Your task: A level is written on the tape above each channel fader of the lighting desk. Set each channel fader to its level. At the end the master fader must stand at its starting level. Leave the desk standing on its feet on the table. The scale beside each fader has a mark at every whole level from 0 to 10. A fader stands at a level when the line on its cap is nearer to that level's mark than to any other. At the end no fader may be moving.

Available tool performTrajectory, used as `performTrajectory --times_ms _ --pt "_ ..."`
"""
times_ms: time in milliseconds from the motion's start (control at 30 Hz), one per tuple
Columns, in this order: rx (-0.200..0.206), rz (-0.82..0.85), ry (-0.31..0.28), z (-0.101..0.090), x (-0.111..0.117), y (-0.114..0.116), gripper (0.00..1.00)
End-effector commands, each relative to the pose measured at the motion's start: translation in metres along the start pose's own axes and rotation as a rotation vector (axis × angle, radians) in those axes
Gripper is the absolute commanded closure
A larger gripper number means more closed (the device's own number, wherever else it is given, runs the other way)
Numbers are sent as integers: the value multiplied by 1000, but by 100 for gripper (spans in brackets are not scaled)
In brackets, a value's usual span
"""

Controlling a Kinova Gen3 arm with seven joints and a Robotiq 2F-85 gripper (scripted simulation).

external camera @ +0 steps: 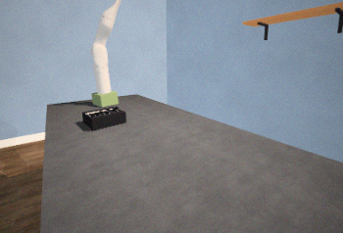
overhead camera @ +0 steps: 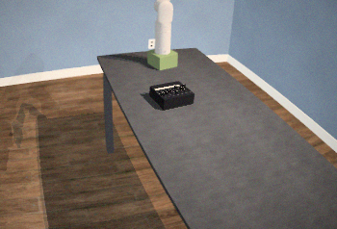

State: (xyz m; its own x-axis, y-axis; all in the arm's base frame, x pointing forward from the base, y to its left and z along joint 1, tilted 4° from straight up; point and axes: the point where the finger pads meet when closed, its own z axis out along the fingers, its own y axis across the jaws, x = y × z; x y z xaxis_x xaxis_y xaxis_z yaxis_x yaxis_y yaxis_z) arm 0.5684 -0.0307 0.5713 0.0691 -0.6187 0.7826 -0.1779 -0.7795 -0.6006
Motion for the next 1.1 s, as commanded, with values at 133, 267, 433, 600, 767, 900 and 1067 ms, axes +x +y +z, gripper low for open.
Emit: performTrajectory --times_ms 133,267,433,600,767,900,1067 --pt "71 475 118 -44 68 13 100" --pt "26 797 142 -37 85 66 100" --pt "-46 1029 142 -23 76 113 100" --pt "-190 1306 131 1 37 175 100" --pt "-328 1481 121 17 -8 218 100" --pt "-379 1532 119 21 -25 231 100" --pt "-540 1662 119 30 -80 265 100"
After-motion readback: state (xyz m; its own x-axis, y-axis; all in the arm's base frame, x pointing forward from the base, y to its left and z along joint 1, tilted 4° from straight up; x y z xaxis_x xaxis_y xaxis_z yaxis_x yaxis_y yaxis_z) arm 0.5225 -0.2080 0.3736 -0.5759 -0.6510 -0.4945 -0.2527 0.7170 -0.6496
